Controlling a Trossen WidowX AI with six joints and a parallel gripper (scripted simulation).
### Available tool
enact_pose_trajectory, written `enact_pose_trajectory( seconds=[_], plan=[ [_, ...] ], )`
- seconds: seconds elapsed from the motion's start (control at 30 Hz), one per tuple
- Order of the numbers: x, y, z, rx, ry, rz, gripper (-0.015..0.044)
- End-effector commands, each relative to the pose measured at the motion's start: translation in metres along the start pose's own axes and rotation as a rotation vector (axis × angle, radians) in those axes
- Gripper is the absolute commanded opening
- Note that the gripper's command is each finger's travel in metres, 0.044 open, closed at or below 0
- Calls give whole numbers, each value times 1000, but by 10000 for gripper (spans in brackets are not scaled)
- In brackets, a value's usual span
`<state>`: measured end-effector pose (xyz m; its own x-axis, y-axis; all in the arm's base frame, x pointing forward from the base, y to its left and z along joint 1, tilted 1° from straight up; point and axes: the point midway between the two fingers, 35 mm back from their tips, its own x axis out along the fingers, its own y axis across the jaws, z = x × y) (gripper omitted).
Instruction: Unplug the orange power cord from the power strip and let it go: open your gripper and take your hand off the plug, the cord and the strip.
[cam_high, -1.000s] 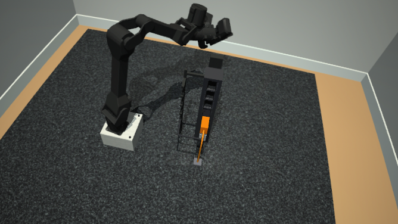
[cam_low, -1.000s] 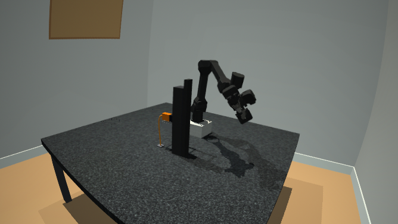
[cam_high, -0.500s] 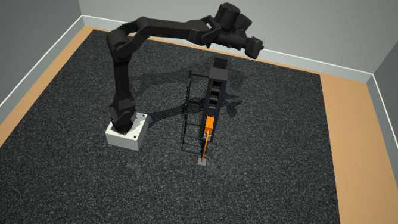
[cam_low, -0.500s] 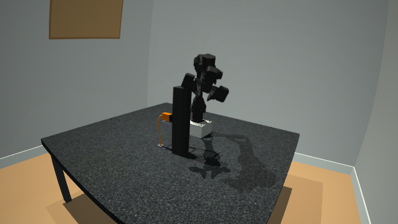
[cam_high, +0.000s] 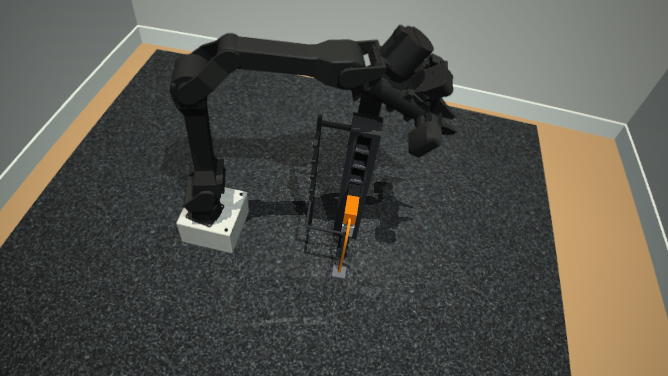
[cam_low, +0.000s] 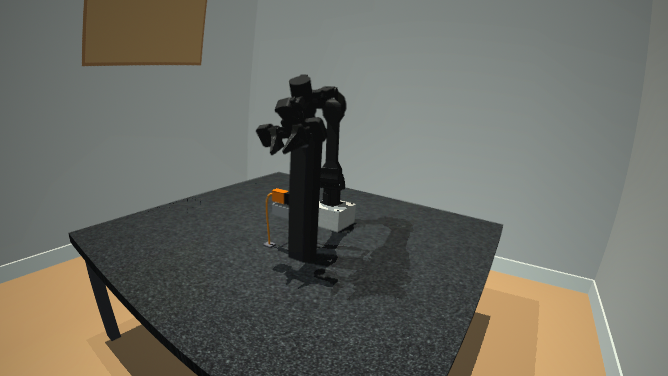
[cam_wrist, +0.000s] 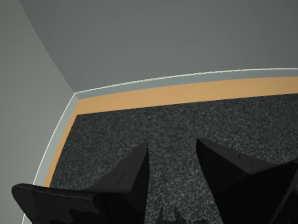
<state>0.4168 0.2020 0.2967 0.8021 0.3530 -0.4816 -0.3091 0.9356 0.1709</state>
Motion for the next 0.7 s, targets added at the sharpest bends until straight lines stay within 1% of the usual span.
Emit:
enact_pose_trajectory(
  seconds=[0.0,0.1,0.3,0.4,0.5,0.57,0.67],
  plan=[
    [3,-47,-23,180,120,-103,160],
    [-2,-76,-42,309,202,-180,160],
    [-12,-112,-84,643,369,-361,160],
    [-31,-138,-121,956,495,-575,160],
    [-59,-158,-152,1252,585,-832,160],
    [-72,-164,-163,1366,611,-949,160],
    [-76,-165,-166,1394,617,-981,160]
  ],
)
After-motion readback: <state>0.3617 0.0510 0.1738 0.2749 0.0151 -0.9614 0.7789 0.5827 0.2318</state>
